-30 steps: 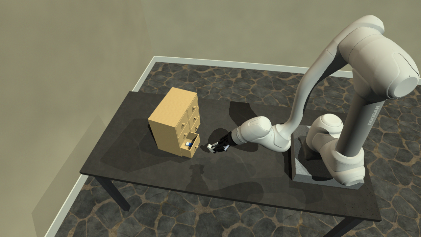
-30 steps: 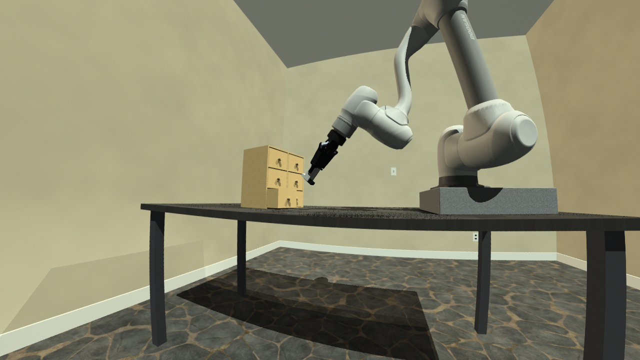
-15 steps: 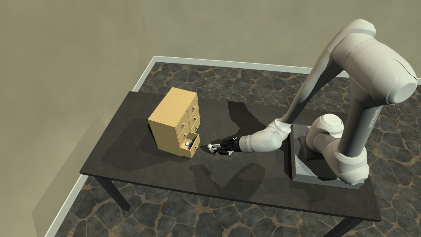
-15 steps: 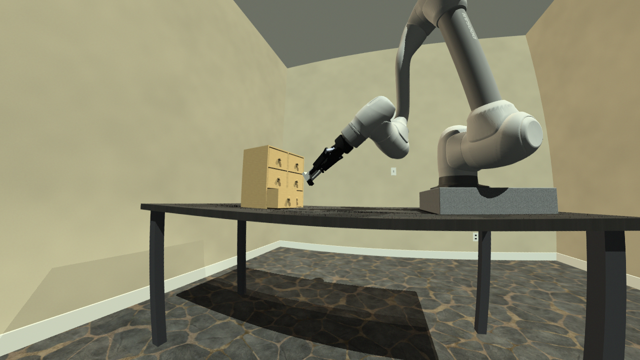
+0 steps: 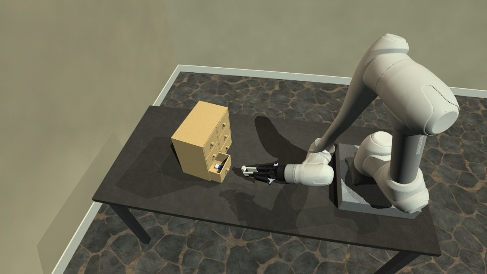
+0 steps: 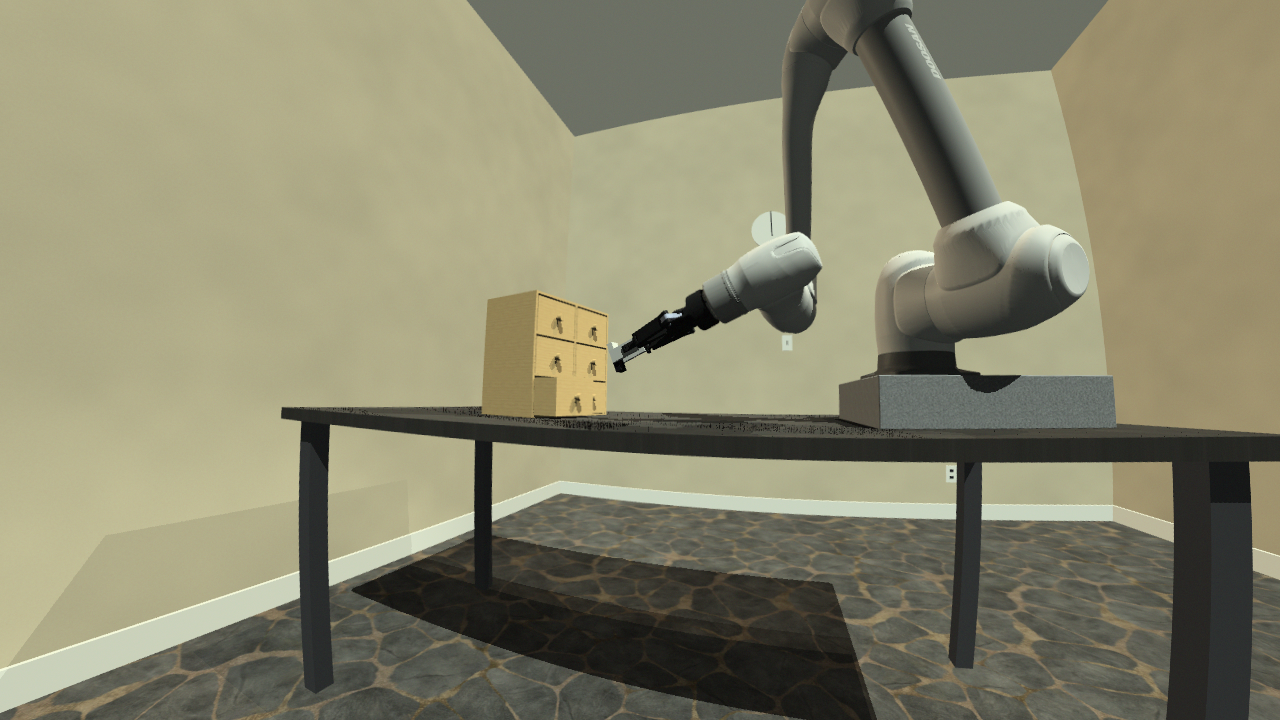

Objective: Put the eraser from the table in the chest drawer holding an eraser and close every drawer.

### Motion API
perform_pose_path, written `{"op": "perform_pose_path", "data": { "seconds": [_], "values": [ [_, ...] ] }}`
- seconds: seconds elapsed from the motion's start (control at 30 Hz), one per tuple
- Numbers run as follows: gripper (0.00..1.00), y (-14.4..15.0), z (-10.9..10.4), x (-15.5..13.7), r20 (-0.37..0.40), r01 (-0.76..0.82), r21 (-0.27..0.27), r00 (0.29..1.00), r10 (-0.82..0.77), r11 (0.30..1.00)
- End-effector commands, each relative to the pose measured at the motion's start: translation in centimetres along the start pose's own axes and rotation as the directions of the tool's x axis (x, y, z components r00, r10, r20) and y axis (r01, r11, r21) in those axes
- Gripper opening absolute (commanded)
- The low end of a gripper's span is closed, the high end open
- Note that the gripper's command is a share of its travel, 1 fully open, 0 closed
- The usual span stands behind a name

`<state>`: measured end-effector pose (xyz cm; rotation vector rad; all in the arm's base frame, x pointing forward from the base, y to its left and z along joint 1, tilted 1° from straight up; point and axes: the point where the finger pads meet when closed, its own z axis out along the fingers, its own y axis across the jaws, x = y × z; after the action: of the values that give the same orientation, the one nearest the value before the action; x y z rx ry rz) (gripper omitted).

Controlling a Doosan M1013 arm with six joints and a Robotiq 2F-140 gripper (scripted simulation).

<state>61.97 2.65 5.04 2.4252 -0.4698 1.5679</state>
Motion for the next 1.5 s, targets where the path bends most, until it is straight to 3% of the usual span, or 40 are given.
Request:
{"op": "perform_pose_path", "data": {
  "seconds": [0.0, 0.9, 1.47],
  "values": [
    [0.11, 0.1, -0.2, -0.3, -0.041, 0.003, 0.007, 0.999, -0.002, 1.0],
    [0.11, 0.0, 0.1, -0.2, -0.057, 0.003, 0.007, 0.998, -0.002, 1.0],
    [0.11, 0.0, 2.6, 0.9, -0.057, 0.003, 0.007, 0.998, -0.002, 1.0]
  ]
}}
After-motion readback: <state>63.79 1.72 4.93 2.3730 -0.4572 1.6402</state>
